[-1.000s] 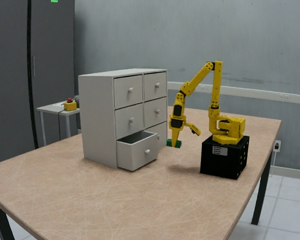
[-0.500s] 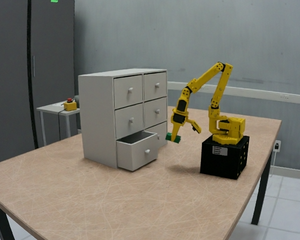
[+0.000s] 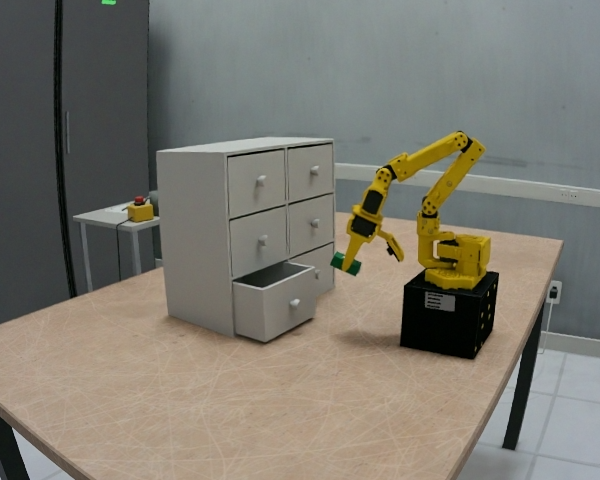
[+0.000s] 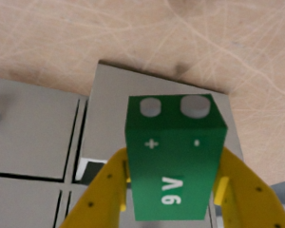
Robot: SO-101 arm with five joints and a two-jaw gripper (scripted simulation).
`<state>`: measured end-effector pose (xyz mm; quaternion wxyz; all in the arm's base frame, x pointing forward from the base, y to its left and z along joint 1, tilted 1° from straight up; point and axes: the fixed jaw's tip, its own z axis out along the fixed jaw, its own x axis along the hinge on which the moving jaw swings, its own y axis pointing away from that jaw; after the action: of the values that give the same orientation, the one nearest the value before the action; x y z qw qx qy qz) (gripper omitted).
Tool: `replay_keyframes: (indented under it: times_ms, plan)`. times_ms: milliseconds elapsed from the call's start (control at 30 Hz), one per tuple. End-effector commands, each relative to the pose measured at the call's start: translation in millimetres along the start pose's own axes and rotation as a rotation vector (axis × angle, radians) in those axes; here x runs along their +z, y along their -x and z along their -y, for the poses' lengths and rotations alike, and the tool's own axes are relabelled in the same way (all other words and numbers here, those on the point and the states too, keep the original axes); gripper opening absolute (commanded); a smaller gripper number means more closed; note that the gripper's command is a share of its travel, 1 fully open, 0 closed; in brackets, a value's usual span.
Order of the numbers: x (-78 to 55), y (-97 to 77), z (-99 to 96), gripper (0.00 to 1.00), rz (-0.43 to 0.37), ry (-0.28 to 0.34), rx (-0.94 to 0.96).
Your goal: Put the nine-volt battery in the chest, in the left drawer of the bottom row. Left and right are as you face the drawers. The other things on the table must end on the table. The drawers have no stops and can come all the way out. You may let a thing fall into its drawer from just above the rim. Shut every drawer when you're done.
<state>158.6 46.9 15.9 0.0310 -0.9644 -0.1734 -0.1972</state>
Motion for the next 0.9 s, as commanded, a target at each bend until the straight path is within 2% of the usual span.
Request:
replay_keyframes:
  times_ms: [0, 367, 533, 867]
  plan:
    - [-2.7, 1.5, -1.0, 0.00, -0.011, 0.002, -0.003]
    - [-19.2, -5.2, -1.2, 0.00, -0.131, 0.005, -0.001]
    - [-19.2, -5.2, -1.2, 0.00, -0.131, 0.005, -0.001]
    - [-11.9, -24.5, -1.0, 0.00, -0.131, 0.003, -0.001]
